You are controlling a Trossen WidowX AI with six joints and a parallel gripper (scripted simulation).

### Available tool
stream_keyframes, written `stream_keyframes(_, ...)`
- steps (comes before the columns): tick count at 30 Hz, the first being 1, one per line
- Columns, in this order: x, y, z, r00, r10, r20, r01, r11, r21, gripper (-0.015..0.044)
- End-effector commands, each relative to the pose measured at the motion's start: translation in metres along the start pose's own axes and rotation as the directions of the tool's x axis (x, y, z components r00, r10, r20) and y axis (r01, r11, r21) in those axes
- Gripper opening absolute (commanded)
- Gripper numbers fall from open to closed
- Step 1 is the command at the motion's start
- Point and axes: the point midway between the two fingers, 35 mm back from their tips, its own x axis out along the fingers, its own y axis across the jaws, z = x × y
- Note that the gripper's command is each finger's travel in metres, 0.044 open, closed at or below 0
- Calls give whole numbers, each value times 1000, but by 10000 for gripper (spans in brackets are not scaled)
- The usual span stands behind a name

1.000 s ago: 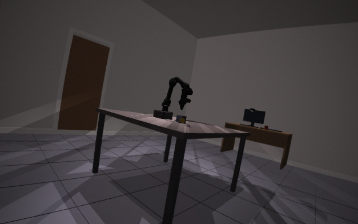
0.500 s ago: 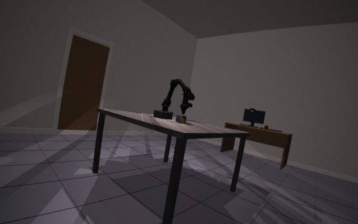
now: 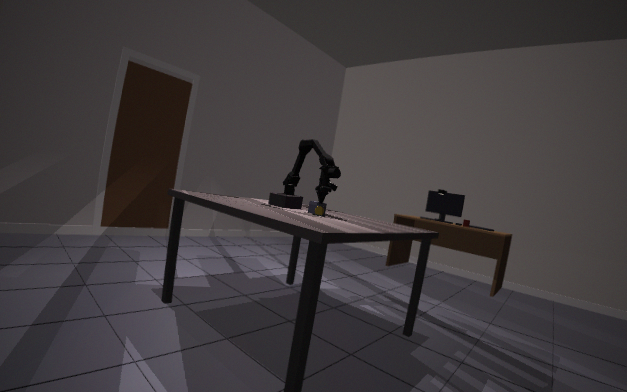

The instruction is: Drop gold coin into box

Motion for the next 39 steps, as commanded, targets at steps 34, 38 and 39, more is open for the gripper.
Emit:
stream_keyframes(34,64,3,-1,1000,16,-4,-16,1000,2,161)
stream_keyframes(38,64,3,-1,1000,16,-4,-16,1000,2,161)
stream_keyframes(39,64,3,-1,1000,16,-4,-16,1000,2,134)
